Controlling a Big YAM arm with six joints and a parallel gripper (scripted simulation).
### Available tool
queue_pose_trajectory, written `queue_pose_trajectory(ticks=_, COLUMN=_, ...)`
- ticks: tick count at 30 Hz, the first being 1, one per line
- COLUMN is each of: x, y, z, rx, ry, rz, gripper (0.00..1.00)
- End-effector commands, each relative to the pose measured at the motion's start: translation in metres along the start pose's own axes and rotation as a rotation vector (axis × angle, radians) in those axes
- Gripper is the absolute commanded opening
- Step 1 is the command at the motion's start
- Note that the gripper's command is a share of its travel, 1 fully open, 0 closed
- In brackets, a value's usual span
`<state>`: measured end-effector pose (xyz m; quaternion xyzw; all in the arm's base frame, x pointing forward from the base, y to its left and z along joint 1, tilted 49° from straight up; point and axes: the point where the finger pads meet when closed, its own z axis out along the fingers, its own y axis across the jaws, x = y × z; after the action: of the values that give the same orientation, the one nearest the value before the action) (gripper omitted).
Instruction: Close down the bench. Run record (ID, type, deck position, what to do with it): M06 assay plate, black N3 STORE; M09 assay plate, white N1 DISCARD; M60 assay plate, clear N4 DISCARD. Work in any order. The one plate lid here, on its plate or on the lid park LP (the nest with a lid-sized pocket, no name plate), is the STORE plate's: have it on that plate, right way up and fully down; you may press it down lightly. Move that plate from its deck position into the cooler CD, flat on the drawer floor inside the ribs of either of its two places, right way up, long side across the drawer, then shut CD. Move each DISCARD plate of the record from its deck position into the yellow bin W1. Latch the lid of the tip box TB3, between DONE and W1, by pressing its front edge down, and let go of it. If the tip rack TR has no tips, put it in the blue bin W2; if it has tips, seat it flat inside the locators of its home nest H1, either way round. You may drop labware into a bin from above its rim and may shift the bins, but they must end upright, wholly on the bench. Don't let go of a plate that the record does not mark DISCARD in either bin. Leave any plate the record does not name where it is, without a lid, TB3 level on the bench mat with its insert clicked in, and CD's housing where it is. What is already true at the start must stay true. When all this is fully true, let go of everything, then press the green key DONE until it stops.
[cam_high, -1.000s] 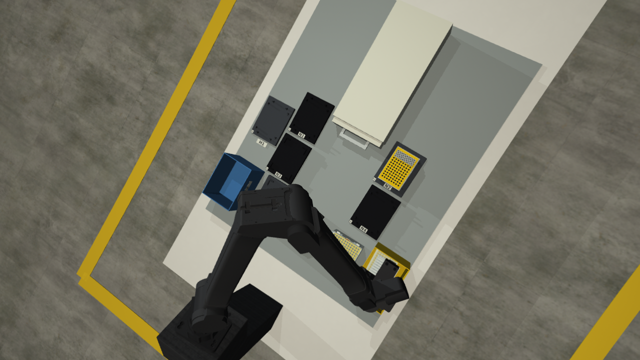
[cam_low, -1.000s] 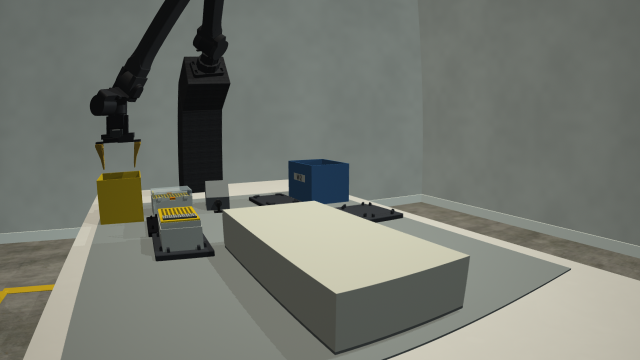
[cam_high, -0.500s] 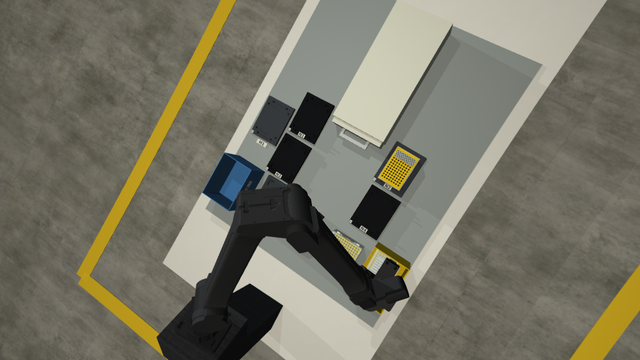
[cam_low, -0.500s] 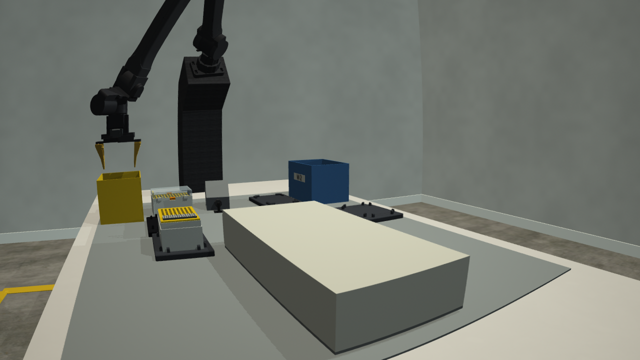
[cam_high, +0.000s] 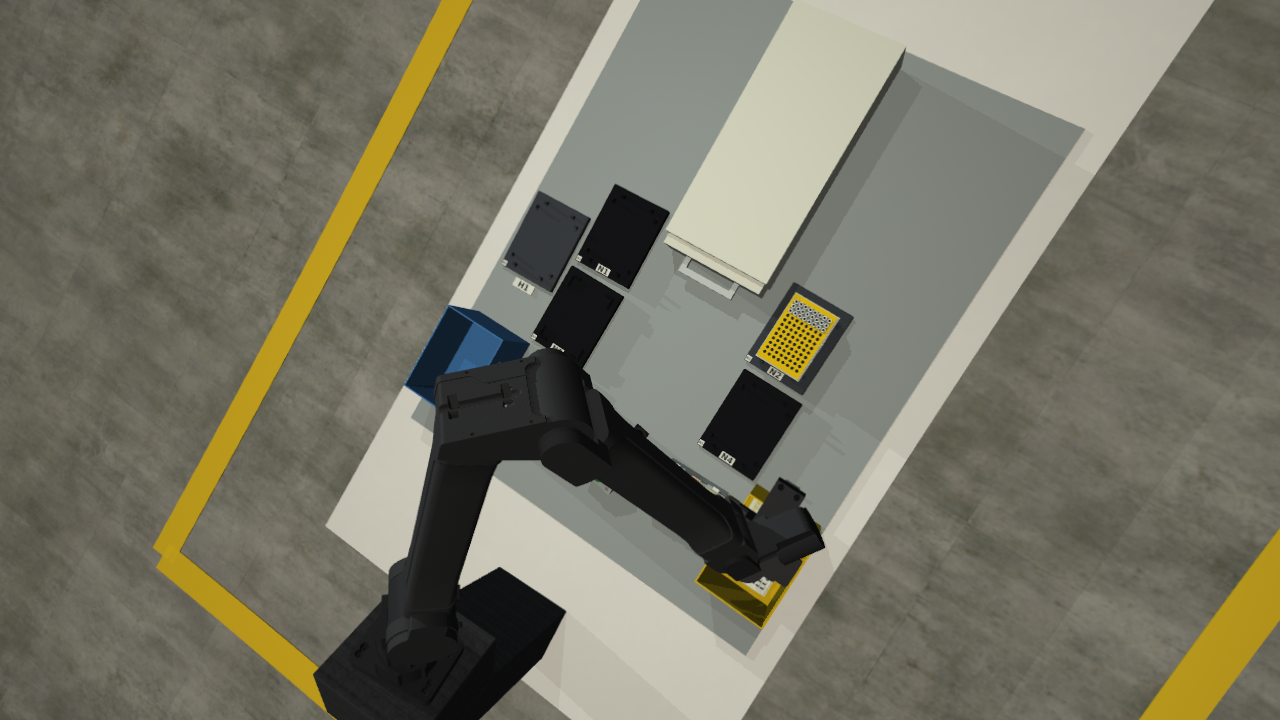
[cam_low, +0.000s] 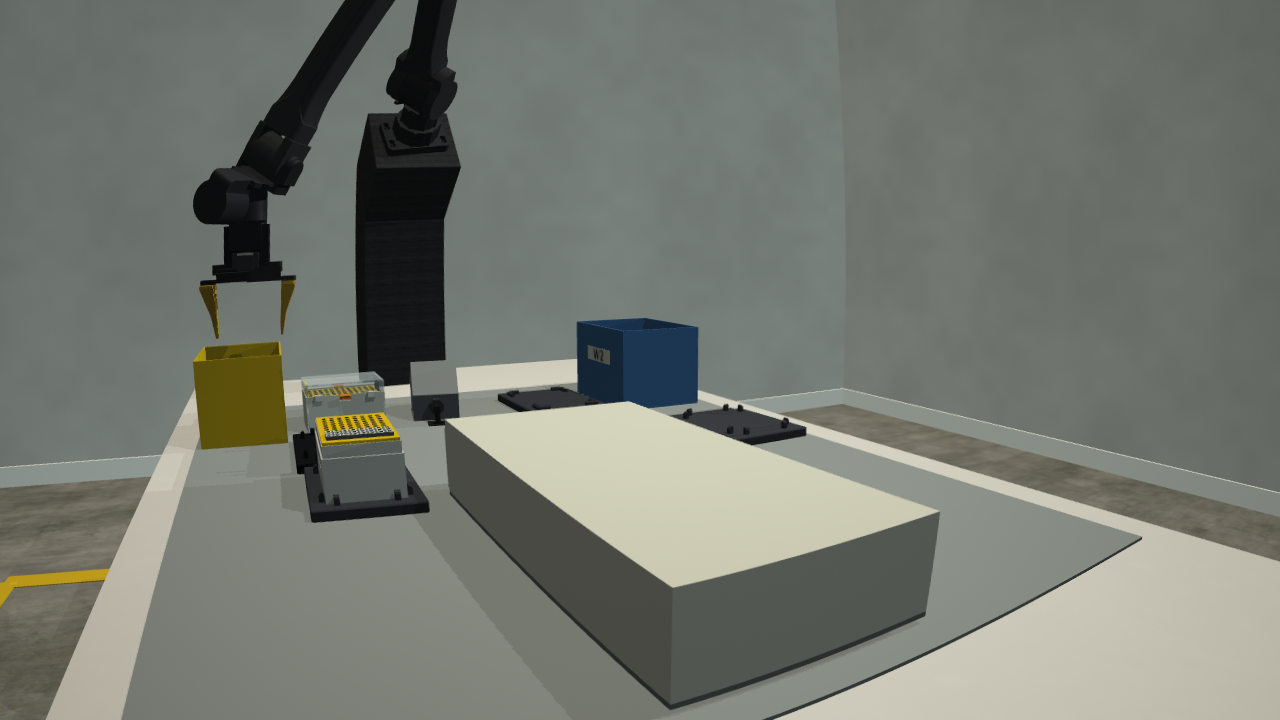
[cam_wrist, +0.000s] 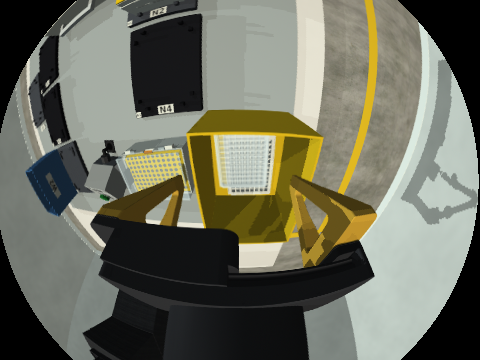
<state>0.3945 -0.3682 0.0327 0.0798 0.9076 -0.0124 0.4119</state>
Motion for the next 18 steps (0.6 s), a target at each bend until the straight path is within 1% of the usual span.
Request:
queue_pose_trajectory(ticks=1, x=-0.028, y=0.006, z=-0.005, rx=0.000, ry=-0.018, rz=0.005, gripper=1.00)
queue_pose_trajectory(ticks=6, x=-0.048, y=0.014, z=-0.007, rx=0.001, ry=-0.020, rz=0.004, gripper=1.00)
queue_pose_trajectory(ticks=8, x=-0.048, y=0.014, z=-0.007, rx=0.001, ry=-0.020, rz=0.004, gripper=1.00)
queue_pose_trajectory(ticks=9, x=-0.031, y=0.018, z=0.005, rx=-0.017, ry=0.014, rz=0.027, gripper=1.00)
queue_pose_trajectory(ticks=10, x=-0.038, y=0.018, z=0.004, rx=-0.015, ry=0.010, rz=0.024, gripper=1.00)
queue_pose_trajectory(ticks=12, x=-0.064, y=0.020, z=-0.008, rx=0.001, ry=-0.022, rz=0.003, gripper=1.00)
queue_pose_trajectory(ticks=18, x=-0.087, y=0.029, z=-0.011, rx=0.002, ry=-0.025, rz=0.003, gripper=1.00)
